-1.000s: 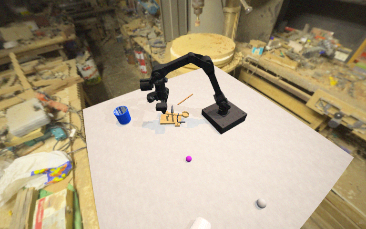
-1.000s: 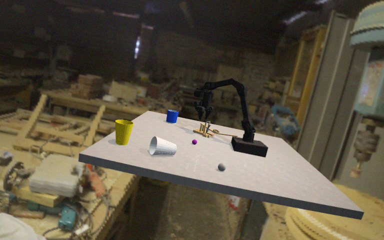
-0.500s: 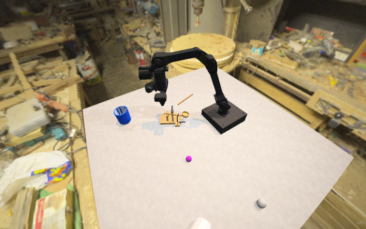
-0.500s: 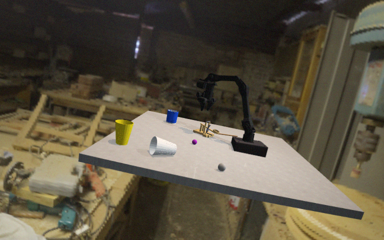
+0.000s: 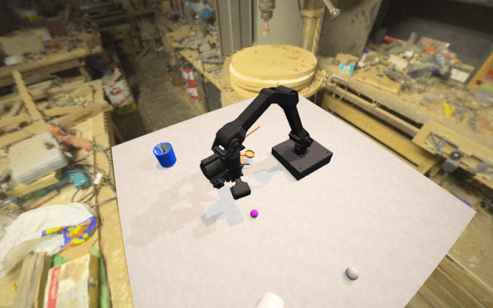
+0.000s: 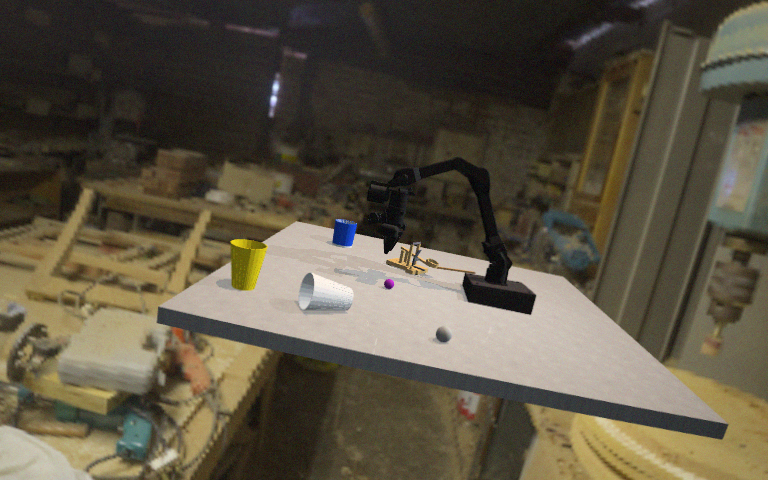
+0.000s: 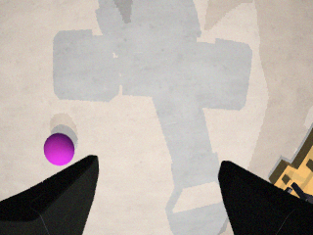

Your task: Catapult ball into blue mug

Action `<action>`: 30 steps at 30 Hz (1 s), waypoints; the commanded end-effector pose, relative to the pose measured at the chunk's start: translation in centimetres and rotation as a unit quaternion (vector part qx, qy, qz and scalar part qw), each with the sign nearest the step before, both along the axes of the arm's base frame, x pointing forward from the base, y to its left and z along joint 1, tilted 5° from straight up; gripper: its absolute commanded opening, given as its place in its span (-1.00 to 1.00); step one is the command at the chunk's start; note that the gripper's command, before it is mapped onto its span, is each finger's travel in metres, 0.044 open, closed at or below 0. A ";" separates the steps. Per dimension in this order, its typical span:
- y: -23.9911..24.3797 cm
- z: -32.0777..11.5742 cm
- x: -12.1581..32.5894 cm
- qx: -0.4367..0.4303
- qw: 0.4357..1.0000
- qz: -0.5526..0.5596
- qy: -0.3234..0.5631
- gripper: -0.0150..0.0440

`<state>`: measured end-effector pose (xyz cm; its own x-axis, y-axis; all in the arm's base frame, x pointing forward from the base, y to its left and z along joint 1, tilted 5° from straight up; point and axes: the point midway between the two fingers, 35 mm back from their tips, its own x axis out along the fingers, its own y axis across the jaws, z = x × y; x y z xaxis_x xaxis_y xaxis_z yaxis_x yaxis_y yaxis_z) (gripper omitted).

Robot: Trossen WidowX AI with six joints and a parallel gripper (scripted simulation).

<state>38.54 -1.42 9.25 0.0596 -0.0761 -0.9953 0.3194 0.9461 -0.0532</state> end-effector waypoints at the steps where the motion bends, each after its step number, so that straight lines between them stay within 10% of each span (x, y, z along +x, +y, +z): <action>1: 5.7 -2.3 -0.2 -0.003 0.999 0.044 0.006 0.53; 30: 9.6 -7.6 -0.6 -0.003 0.997 0.081 0.008 0.53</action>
<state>38.02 8.34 2.11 0.0556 -0.0688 -0.9961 0.1644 0.9846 -0.0588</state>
